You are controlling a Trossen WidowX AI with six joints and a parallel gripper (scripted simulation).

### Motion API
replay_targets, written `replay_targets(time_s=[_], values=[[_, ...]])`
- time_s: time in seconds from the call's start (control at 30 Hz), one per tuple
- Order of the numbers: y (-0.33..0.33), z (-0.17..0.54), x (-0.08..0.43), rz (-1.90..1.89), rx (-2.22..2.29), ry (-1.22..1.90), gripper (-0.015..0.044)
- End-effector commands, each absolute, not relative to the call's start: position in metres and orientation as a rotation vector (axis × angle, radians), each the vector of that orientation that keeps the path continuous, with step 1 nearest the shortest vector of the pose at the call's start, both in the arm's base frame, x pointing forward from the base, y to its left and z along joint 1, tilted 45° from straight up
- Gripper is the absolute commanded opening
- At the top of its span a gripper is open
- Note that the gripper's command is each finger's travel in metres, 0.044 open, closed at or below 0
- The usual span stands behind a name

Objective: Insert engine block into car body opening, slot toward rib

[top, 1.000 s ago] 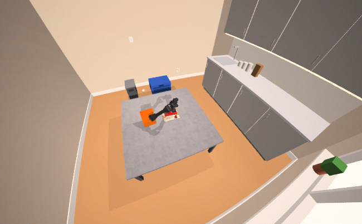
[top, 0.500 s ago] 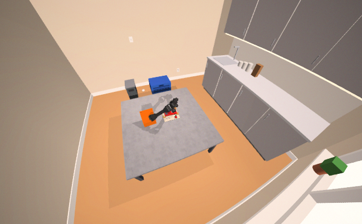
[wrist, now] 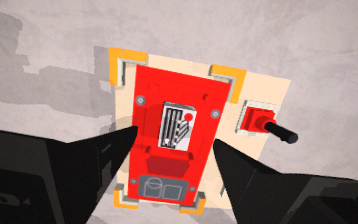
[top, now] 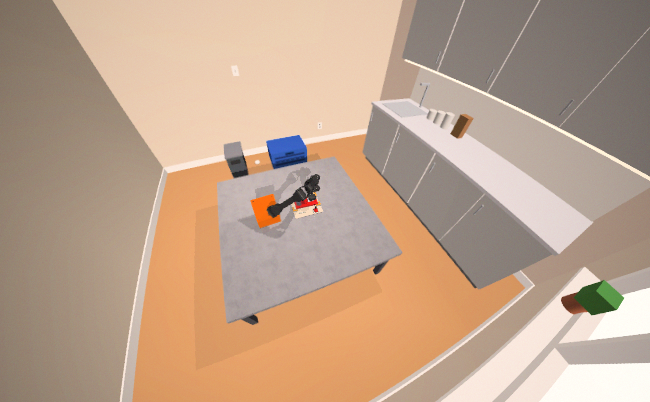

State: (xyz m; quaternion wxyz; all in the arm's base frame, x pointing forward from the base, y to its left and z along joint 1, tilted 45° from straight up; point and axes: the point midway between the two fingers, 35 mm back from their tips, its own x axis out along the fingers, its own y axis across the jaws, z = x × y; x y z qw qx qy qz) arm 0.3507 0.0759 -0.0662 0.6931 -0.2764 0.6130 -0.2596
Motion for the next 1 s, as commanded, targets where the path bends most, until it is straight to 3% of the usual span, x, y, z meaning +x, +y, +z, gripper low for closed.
replay_targets(time_s=[0.0, 0.37, 0.93, 0.97], values=[[0.0771, -0.0654, 0.3517, -0.582, -0.608, 1.366, 0.0282], [0.0771, -0.0654, 0.3517, -0.582, -0.608, 1.366, 0.0000], [0.0771, -0.0654, 0.3517, -0.582, -0.608, 1.366, 0.0000], [0.0771, -0.0654, 0.3517, -0.582, -0.608, 1.366, 0.0026]])
